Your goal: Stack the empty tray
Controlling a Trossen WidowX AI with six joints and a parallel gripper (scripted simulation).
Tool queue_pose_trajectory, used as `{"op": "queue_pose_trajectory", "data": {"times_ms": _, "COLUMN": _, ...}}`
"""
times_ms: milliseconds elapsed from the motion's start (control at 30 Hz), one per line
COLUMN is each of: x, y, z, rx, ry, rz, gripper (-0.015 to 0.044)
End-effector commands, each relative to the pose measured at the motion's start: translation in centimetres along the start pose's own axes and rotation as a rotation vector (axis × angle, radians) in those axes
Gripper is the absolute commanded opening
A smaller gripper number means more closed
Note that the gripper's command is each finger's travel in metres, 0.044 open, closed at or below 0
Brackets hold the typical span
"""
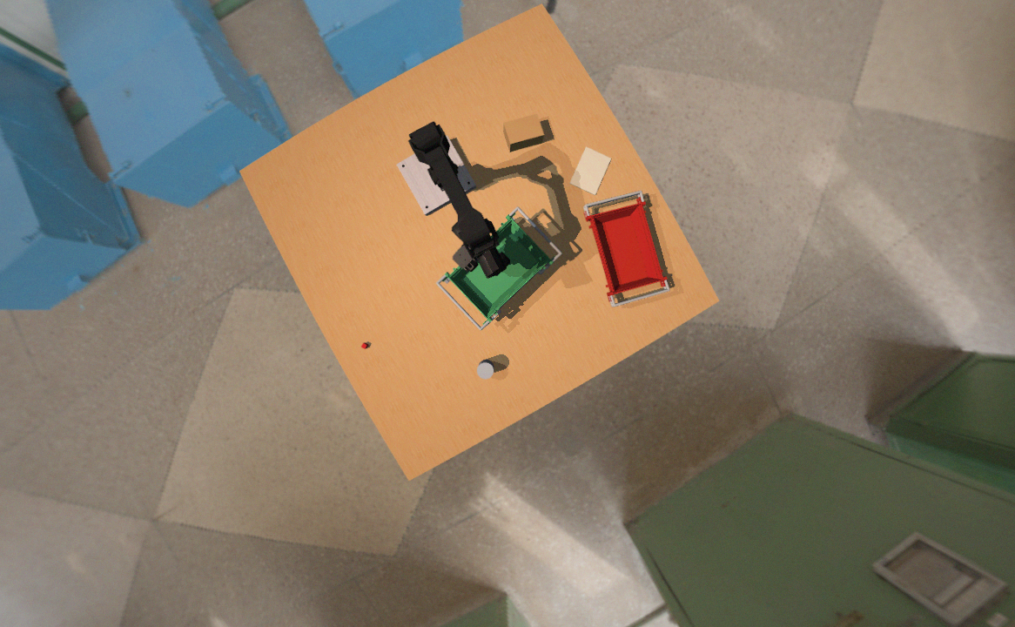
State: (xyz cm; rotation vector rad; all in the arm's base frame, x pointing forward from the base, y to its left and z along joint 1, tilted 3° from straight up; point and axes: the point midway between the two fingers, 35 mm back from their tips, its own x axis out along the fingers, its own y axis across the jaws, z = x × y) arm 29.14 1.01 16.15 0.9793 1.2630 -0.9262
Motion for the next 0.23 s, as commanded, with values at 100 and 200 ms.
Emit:
{"op": "queue_pose_trajectory", "data": {"times_ms": 100, "x": -3.4, "y": -0.2, "z": -0.1, "rx": 0.003, "ry": -0.003, "rz": 0.001, "gripper": 0.0440}}
{"op": "queue_pose_trajectory", "data": {"times_ms": 200, "x": -5.0, "y": -0.5, "z": -0.1, "rx": 0.003, "ry": -0.003, "rz": 0.000, "gripper": 0.0440}}
